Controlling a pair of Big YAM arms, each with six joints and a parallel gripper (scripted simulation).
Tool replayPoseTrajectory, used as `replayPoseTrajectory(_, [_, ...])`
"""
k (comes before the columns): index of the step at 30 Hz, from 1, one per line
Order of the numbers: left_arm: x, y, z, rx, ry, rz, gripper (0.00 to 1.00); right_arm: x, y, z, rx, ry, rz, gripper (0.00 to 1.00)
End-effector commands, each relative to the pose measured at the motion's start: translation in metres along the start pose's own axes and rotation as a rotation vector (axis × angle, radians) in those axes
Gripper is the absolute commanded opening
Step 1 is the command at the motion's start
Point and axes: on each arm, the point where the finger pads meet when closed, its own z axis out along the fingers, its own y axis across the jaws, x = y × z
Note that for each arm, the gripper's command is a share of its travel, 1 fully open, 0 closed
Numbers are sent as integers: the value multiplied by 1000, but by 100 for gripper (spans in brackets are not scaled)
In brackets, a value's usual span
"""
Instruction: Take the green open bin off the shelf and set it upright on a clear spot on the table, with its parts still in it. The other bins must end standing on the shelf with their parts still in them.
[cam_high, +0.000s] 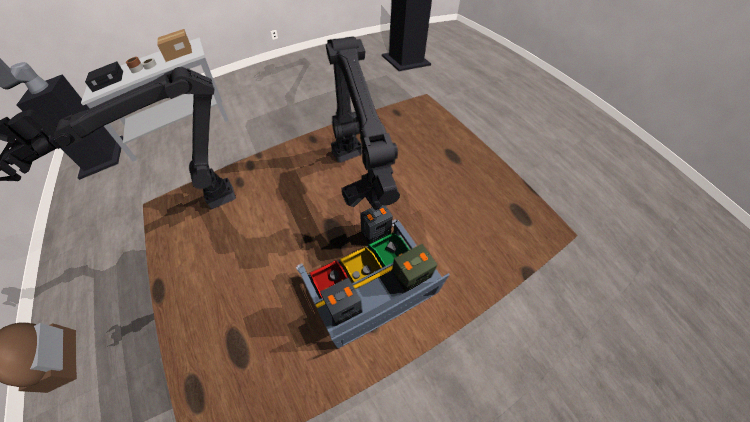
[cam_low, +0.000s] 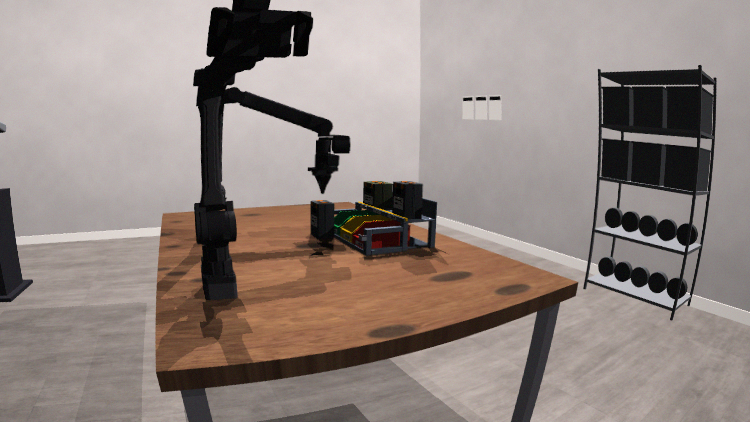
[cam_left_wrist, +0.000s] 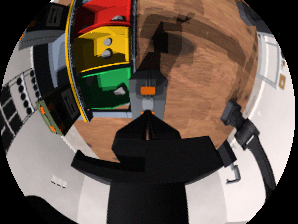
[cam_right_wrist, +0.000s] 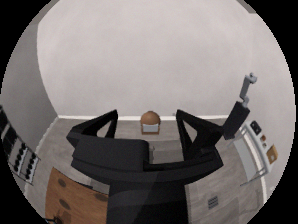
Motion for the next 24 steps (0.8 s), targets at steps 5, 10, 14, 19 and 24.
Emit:
replayPoseTrajectory(5, [-4,-6,6,25,3,20,0,-19,-5,-7,7,-53,-9,100])
replayPoseTrajectory(10, [-4,-6,7,26,3,20,0,-19,-5,-7,7,-53,-9,100])
replayPoseTrajectory(14, [-8,13,-40,-58,-15,21,0,-19,-5,-7,7,-53,-9,100])
replayPoseTrajectory(19, [-7,11,-56,-54,-14,19,0,-19,-5,-7,7,-53,-9,100])
replayPoseTrajectory(24, [-3,-4,-24,27,4,18,0,-19,-5,-7,7,-53,-9,100])
